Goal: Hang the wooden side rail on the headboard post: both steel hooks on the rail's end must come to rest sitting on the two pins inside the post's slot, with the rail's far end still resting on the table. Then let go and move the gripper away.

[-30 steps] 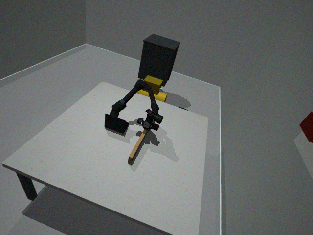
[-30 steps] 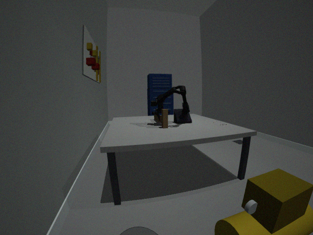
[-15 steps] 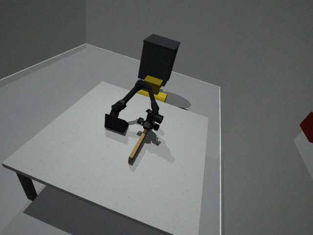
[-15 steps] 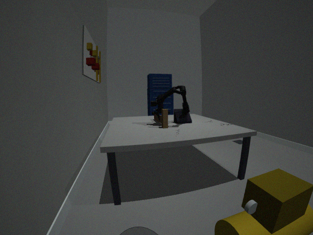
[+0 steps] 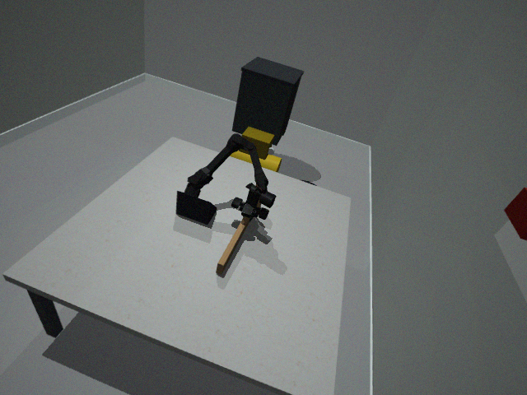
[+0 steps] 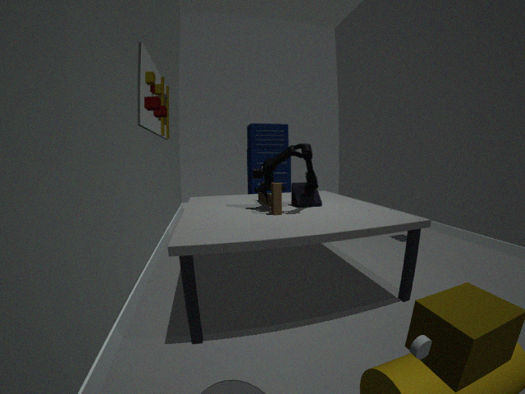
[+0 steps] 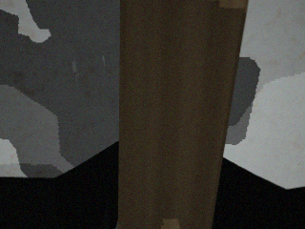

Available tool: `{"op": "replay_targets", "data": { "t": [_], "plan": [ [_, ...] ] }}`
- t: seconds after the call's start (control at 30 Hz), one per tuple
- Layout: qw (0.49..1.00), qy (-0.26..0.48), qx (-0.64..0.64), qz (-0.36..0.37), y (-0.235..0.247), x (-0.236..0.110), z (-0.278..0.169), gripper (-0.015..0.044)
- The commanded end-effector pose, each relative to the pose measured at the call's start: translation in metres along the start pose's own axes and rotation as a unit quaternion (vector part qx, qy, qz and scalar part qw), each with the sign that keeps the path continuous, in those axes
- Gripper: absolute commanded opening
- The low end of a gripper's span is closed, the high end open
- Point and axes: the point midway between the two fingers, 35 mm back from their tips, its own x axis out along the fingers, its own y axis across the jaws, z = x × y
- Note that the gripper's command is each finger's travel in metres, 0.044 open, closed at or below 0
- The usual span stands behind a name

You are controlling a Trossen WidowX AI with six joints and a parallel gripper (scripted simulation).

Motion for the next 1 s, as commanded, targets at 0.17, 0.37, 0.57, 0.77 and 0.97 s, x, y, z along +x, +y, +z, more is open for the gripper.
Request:
{"op": "replay_targets", "data": {
  "t": [0.17,0.37,0.57,0.77,0.97],
  "plan": [
    [1.0,-0.004,-0.004,0.009,0.0055,-0.0052,-0.002,0.0],
    [1.0,-0.004,-0.004,0.009,0.006,-0.0054,-0.0027,0.0],
    [1.0,-0.004,-0.004,0.009,0.0054,-0.0058,-0.0034,0.0],
    [1.0,-0.004,-0.004,0.009,0.0047,-0.0057,-0.004,0.0],
    [1.0,-0.004,-0.004,0.009,0.004,-0.0054,-0.0047,0.0]
  ]
}}
